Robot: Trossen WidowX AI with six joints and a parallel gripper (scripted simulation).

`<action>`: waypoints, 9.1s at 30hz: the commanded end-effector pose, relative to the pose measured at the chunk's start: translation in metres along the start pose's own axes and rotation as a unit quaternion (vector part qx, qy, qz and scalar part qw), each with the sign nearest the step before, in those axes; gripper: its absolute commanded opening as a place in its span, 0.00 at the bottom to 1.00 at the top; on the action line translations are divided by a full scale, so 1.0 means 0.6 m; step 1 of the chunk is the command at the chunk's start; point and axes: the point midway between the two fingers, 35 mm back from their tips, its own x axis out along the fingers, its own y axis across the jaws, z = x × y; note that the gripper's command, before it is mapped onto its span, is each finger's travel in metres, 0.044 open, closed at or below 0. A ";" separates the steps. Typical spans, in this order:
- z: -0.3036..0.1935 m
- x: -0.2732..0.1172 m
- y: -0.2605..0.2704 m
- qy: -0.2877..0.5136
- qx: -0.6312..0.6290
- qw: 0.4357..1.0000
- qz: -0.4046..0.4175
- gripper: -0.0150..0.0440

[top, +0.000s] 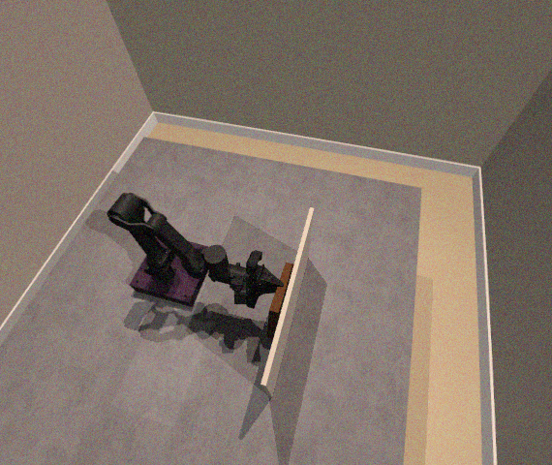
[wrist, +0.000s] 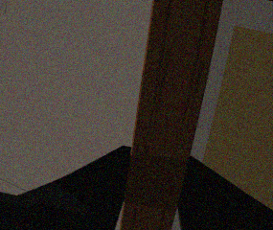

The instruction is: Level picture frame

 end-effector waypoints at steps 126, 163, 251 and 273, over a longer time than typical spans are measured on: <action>0.014 0.001 -0.010 -0.003 0.087 0.996 0.004 0.25; 0.015 0.000 -0.008 -0.003 0.160 0.987 0.005 0.52; -0.002 -0.312 0.048 0.040 -0.055 0.998 -0.020 0.69; -0.002 -0.312 0.048 0.040 -0.055 0.998 -0.020 0.69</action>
